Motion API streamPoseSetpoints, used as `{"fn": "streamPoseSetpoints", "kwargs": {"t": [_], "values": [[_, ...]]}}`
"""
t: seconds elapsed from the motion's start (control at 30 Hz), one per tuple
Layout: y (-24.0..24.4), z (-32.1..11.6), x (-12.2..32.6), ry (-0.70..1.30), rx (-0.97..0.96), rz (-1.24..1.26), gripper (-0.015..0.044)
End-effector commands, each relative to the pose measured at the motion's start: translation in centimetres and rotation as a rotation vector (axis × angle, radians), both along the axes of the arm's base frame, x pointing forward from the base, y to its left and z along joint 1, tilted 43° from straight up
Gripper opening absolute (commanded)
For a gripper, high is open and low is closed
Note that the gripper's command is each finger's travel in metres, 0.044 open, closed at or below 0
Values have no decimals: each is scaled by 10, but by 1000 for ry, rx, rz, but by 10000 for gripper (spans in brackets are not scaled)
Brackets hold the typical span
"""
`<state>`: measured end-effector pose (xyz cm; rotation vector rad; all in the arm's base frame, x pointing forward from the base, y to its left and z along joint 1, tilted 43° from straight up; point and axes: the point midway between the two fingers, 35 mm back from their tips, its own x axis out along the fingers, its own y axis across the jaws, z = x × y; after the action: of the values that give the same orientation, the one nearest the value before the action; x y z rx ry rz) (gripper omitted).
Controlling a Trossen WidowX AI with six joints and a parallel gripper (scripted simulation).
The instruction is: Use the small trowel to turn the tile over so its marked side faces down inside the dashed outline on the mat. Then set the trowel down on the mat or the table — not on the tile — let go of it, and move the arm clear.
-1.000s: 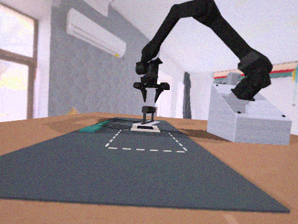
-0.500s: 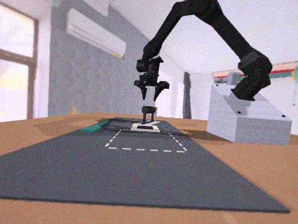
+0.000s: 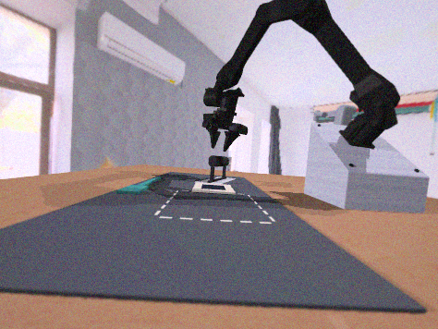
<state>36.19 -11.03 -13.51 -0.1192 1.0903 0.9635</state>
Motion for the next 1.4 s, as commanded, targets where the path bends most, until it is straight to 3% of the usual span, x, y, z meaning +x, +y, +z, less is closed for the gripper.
{"fn": "streamPoseSetpoints", "kwargs": {"t": [0.0, 0.7, 1.37], "values": [[0, -5, -3, 44, -7, -81, 300], [-2, -25, -9, 271, 21, -672, 300], [10, -22, -19, 465, 185, -1267, 300]]}}
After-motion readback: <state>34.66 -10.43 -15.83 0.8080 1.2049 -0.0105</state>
